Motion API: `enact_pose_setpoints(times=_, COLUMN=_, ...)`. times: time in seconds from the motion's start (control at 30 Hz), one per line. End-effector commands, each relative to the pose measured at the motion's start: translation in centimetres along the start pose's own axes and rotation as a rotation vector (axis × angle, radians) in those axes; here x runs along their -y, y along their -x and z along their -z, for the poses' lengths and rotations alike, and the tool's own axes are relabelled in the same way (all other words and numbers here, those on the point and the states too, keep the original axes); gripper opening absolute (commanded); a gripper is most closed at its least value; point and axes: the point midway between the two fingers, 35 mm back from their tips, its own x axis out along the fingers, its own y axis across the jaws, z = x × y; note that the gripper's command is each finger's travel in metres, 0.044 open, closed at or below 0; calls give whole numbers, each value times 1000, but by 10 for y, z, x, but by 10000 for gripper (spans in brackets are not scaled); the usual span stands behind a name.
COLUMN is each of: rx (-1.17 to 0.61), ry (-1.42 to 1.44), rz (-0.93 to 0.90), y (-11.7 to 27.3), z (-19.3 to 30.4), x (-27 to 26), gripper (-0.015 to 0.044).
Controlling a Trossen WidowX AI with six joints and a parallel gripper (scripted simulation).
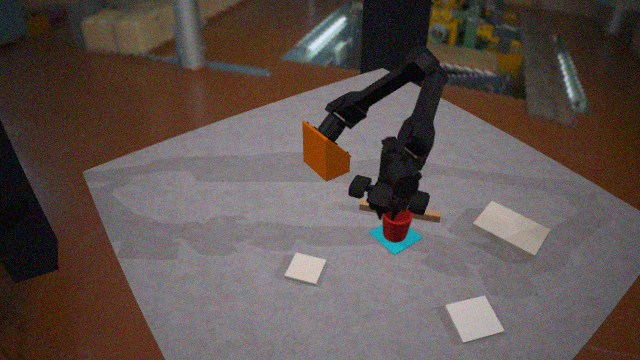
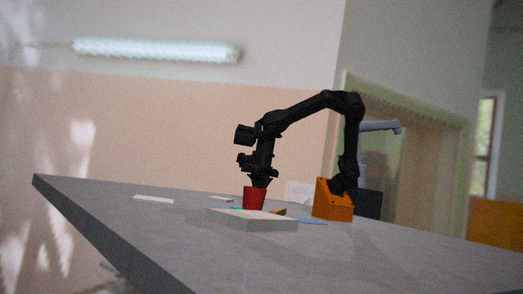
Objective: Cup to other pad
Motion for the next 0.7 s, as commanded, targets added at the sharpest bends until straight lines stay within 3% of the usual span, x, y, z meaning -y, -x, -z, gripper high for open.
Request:
enact_pose_setpoints(times=0.0, rx=0, ry=0, rz=0, y=2, z=0, x=0, gripper=128)
enact_pose_setpoints(times=0.67, rx=-2, ry=-6, rz=2, y=33, z=-1, x=1, gripper=128)
